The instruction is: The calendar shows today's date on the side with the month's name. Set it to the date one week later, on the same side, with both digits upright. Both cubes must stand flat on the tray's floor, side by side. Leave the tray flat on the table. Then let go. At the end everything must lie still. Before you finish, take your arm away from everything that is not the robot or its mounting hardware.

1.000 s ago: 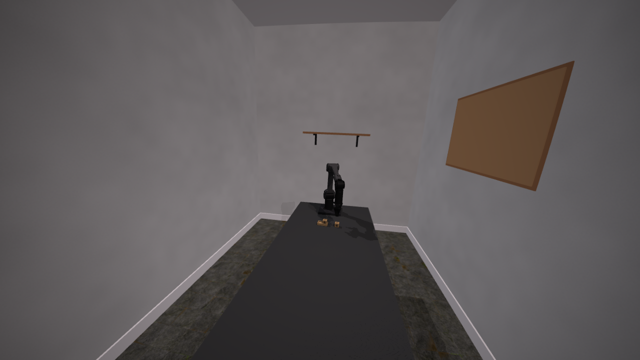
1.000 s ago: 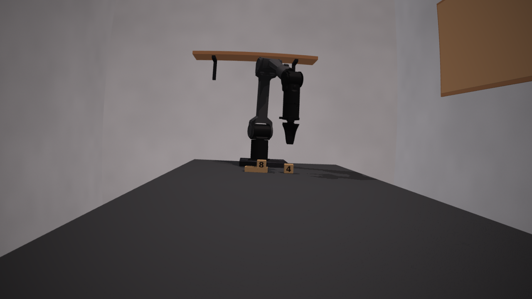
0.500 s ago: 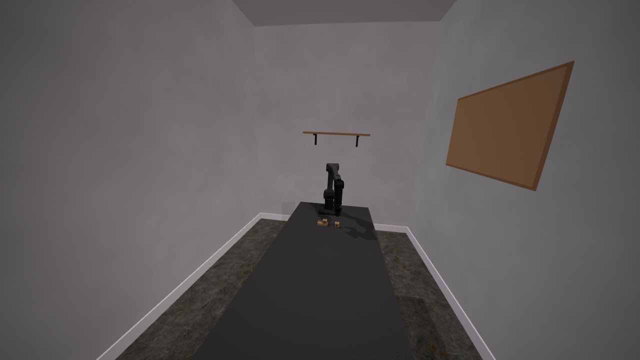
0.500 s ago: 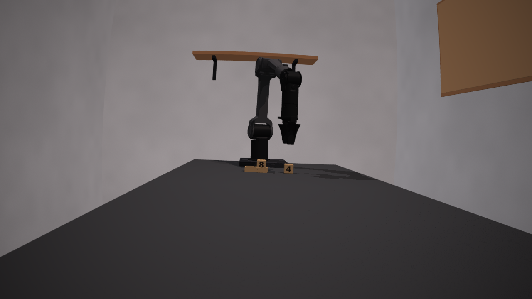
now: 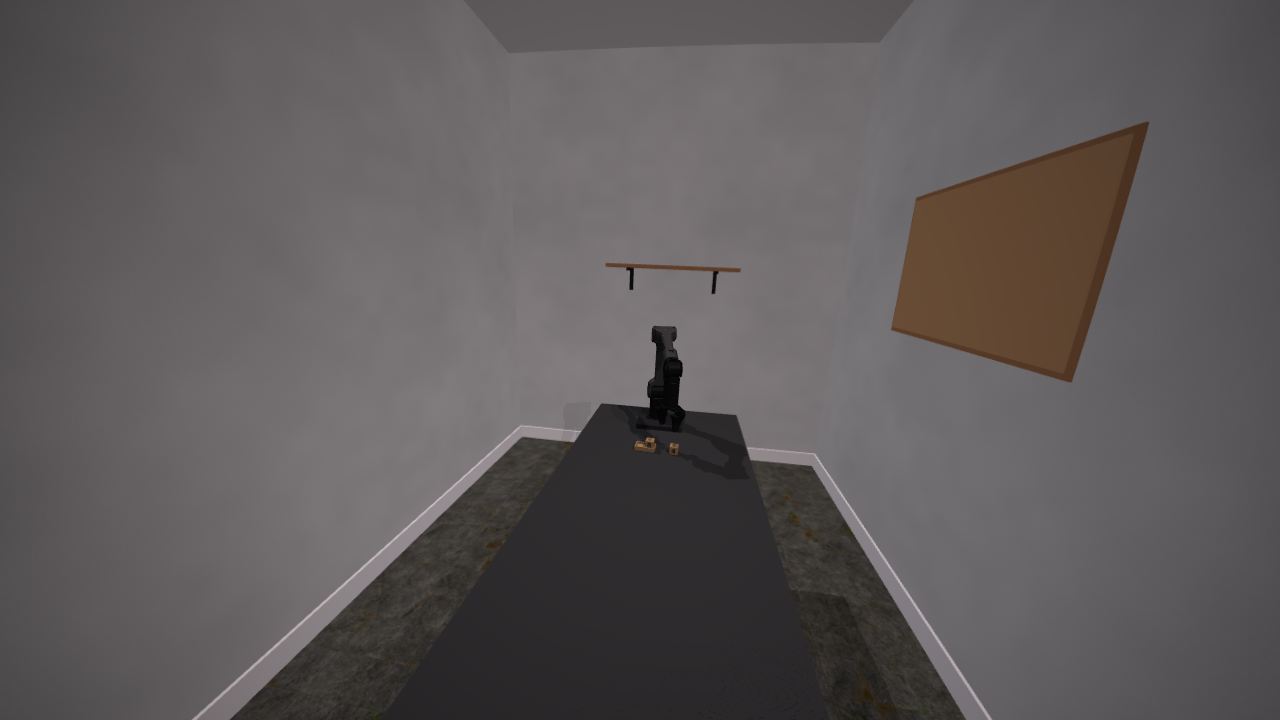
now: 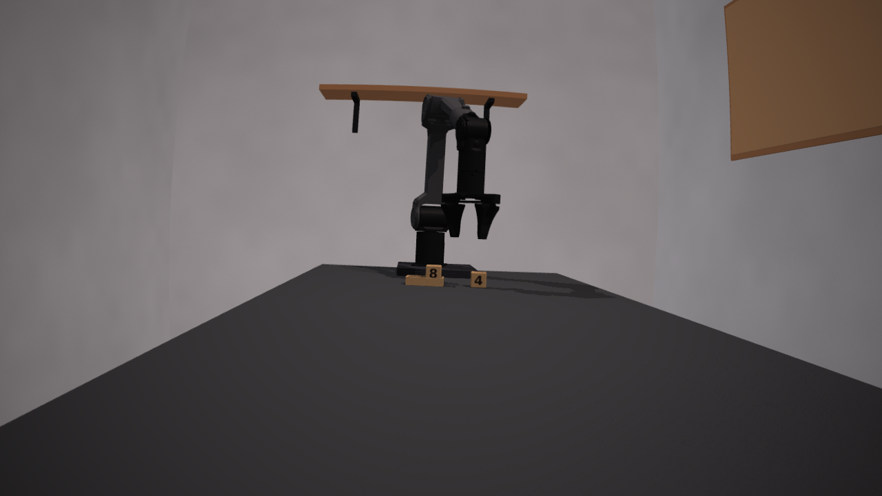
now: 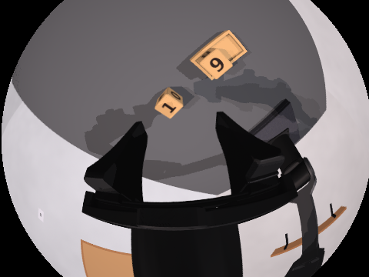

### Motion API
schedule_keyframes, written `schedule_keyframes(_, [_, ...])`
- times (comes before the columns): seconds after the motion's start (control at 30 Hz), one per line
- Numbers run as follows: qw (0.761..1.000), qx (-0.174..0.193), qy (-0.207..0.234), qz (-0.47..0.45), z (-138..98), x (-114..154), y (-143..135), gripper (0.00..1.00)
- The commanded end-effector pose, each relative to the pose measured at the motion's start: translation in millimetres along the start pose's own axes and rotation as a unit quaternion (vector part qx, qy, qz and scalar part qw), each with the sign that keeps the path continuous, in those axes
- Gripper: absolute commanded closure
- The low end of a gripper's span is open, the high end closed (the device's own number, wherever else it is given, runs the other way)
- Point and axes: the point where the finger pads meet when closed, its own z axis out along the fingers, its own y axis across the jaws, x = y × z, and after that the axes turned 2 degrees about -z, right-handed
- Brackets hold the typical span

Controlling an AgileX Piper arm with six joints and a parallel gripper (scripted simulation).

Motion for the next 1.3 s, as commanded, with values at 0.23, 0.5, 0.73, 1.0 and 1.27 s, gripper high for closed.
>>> schedule_keyframes(0.23, [0.968,-0.005,0.002,-0.249,-1.0,-10.7,-11.6,0.0])
schedule_keyframes(0.5, [0.856,-0.005,0.0,-0.518,-1.1,-21.5,-25.2,0.0])
schedule_keyframes(0.73, [0.755,-0.005,0.0,-0.656,-1.0,-27.5,-33.3,0.0])
schedule_keyframes(1.0, [0.589,-0.005,-0.001,-0.808,-1.0,-34.8,-44.2,0.0])
schedule_keyframes(1.27, [0.492,-0.005,-0.002,-0.871,-1.0,-38.3,-49.9,0.0])
